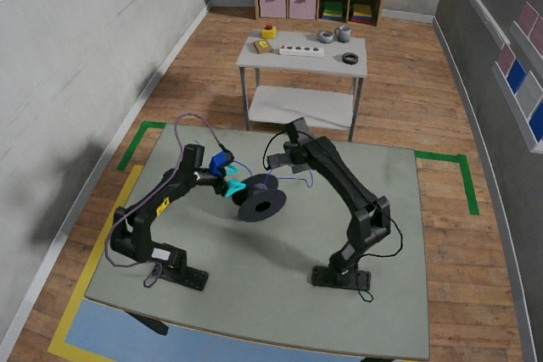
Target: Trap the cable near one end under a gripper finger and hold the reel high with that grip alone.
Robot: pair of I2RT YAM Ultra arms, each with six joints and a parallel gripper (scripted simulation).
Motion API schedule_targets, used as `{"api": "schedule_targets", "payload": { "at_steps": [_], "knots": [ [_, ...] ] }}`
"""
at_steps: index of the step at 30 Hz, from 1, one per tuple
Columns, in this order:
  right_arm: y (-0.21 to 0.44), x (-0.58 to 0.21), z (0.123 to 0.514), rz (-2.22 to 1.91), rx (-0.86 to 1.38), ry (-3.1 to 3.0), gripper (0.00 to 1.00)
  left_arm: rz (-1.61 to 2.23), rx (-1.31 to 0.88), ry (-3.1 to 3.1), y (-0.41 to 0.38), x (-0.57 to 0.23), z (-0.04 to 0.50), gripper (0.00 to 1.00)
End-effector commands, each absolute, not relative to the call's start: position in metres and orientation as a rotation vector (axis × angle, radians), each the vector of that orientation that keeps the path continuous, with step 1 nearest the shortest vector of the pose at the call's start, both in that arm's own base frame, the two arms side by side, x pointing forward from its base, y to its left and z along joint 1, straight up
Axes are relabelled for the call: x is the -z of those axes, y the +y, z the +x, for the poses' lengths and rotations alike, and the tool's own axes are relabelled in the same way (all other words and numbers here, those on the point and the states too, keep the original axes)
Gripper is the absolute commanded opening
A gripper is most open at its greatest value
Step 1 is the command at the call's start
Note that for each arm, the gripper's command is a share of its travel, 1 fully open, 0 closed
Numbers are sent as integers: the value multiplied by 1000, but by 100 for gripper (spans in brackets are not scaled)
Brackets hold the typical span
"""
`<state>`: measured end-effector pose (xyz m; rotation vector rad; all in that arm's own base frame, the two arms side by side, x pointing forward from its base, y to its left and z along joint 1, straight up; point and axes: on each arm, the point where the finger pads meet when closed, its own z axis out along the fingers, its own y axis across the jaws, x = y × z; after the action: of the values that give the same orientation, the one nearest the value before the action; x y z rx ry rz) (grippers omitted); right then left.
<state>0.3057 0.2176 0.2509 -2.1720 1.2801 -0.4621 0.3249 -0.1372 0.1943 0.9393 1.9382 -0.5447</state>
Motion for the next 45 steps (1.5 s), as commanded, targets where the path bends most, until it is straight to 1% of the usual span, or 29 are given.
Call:
{"api": "schedule_targets", "payload": {
  "at_steps": [1,4,9,13,16,18,22,28,30,34,41,45],
  "knots": [
    [212,-271,305,-2113,473,1286,0,954,563,1916,-143,-196,319,75],
    [220,-259,302,-2135,472,1268,0,945,559,1923,-140,-195,318,75],
    [234,-265,305,-2122,477,1267,0,944,556,1919,-140,-197,318,75],
    [242,-264,294,-2129,474,1271,0,943,557,1927,-139,-192,317,75],
    [236,-269,296,-2114,481,1281,0,942,552,1921,-138,-196,319,75],
    [246,-257,293,-2152,468,1277,0,942,552,1922,-138,-196,319,75],
    [255,-260,283,-2149,469,1280,0,941,550,1923,-137,-196,319,75],
    [248,-270,289,-2112,482,1291,0,939,548,1924,-136,-195,319,75],
    [261,-256,283,-2163,466,1282,0,939,547,1924,-135,-195,319,75],
    [272,-260,273,-2149,469,1280,0,938,545,1925,-134,-195,319,75],
    [264,-277,280,-2086,482,1282,0,946,551,1921,-138,-195,317,75],
    [260,-254,278,-2129,476,1298,0,948,554,1920,-139,-195,316,75]
  ]
}}
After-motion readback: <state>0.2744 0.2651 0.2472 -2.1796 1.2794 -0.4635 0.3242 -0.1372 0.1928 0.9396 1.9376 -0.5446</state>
